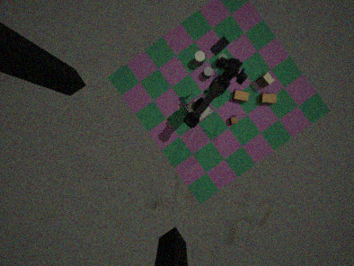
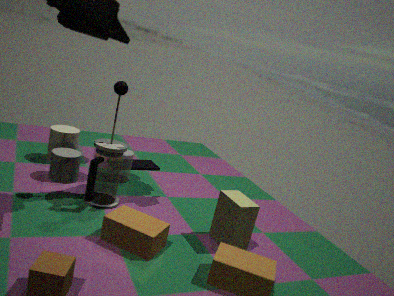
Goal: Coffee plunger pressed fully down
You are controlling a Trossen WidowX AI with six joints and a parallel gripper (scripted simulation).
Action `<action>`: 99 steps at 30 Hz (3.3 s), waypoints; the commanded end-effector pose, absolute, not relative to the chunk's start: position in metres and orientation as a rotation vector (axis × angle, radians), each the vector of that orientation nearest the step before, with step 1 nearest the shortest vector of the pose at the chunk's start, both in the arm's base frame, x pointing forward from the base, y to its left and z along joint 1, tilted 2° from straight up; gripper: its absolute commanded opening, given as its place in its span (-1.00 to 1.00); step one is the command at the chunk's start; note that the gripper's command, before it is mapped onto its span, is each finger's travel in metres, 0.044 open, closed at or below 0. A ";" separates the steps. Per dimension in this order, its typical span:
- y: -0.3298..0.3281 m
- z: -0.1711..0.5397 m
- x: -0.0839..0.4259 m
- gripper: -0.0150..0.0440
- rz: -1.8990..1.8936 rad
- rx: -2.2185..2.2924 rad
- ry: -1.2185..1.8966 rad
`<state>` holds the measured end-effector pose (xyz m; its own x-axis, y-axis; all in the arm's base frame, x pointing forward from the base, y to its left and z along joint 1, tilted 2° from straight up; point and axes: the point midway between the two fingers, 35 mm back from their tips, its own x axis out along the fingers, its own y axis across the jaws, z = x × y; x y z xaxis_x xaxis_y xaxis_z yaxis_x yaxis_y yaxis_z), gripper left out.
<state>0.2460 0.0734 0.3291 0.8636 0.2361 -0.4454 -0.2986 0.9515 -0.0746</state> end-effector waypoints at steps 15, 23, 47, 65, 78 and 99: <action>0.065 0.254 0.245 1.00 0.226 -0.083 0.523; 0.067 0.248 0.256 1.00 0.226 -0.083 0.522; 0.072 0.235 0.277 0.64 0.226 -0.083 0.520; 0.072 0.235 0.277 -0.06 0.226 -0.083 0.520; 0.073 0.218 0.280 -0.06 0.226 -0.083 0.520; 0.073 0.184 0.286 -0.06 0.226 -0.083 0.519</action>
<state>0.2866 0.0732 0.2158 0.8779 0.1988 -0.4356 -0.2286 0.9734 -0.0165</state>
